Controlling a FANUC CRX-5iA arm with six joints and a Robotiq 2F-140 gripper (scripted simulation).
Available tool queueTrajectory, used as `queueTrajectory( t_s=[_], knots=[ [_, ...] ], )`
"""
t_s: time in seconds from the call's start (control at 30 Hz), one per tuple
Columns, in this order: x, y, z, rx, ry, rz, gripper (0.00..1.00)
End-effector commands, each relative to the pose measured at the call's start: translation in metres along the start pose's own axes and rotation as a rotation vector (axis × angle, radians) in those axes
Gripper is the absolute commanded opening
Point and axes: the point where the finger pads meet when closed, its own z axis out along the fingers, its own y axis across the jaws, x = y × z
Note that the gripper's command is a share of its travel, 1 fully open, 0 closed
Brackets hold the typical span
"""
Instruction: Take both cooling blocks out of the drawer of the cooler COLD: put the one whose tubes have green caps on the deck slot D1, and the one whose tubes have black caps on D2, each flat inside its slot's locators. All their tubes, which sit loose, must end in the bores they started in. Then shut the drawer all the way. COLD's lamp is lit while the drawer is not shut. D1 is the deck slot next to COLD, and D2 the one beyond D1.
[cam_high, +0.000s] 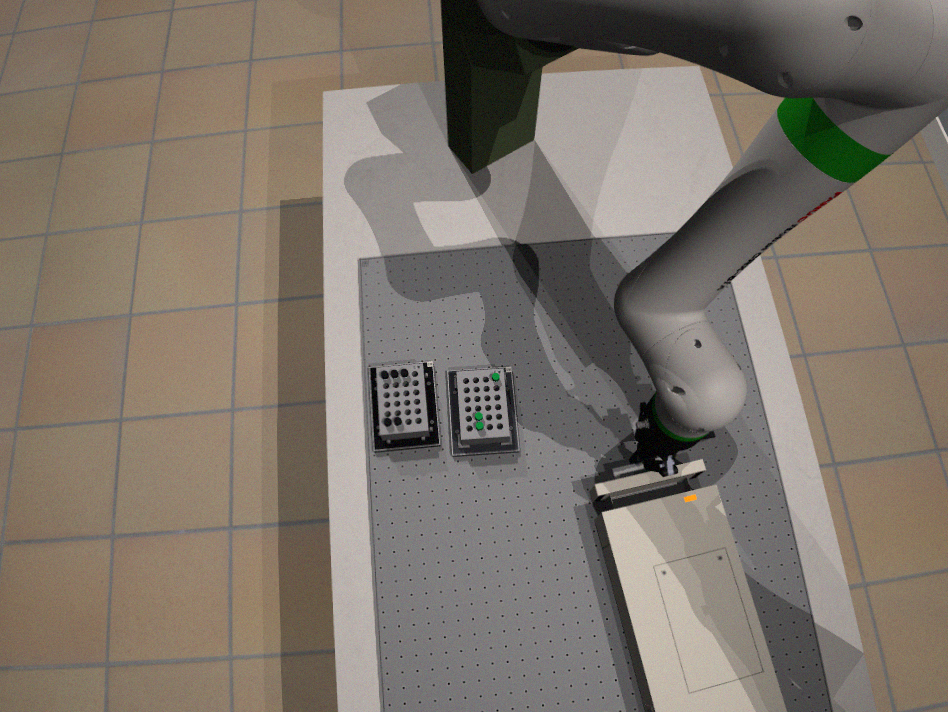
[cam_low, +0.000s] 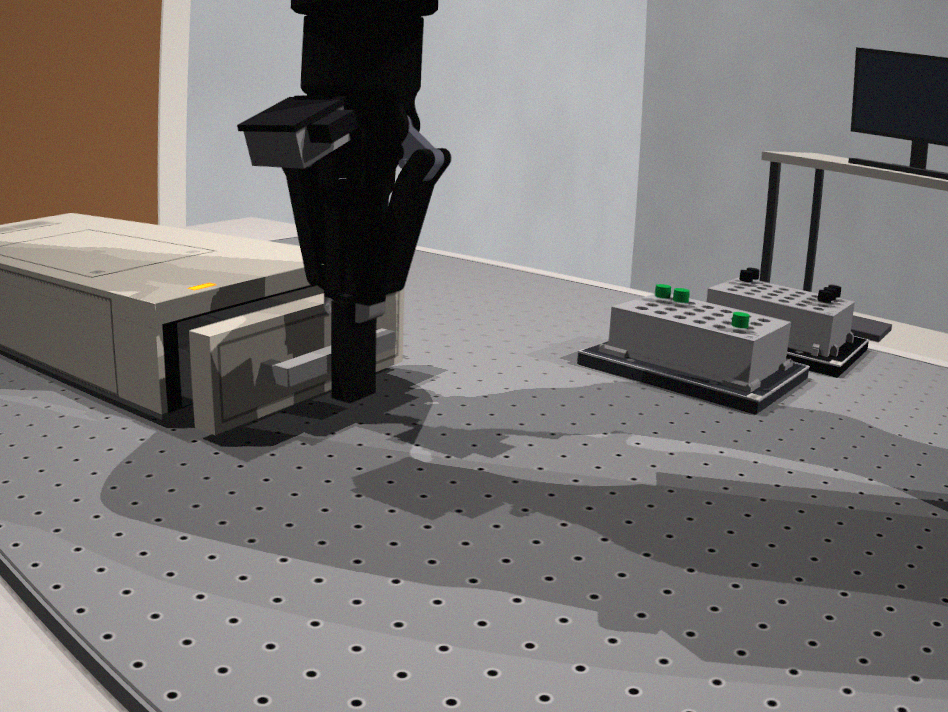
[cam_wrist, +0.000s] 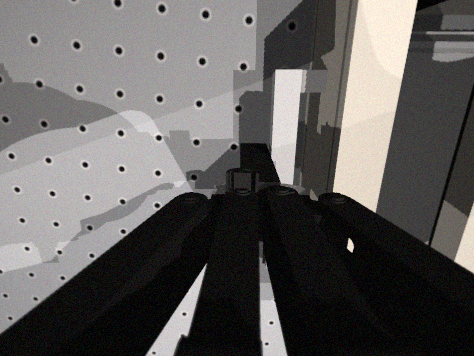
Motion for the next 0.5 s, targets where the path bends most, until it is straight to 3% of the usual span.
queueTrajectory(
  t_s=[0.0,0.47],
  knots=[
    [-0.0001,0.0012,-0.0007,-0.002,0.0,0.0,0.1],
    [-0.0001,0.0058,-0.0007,-0.002,0.0,0.0,0.1]
  ],
)
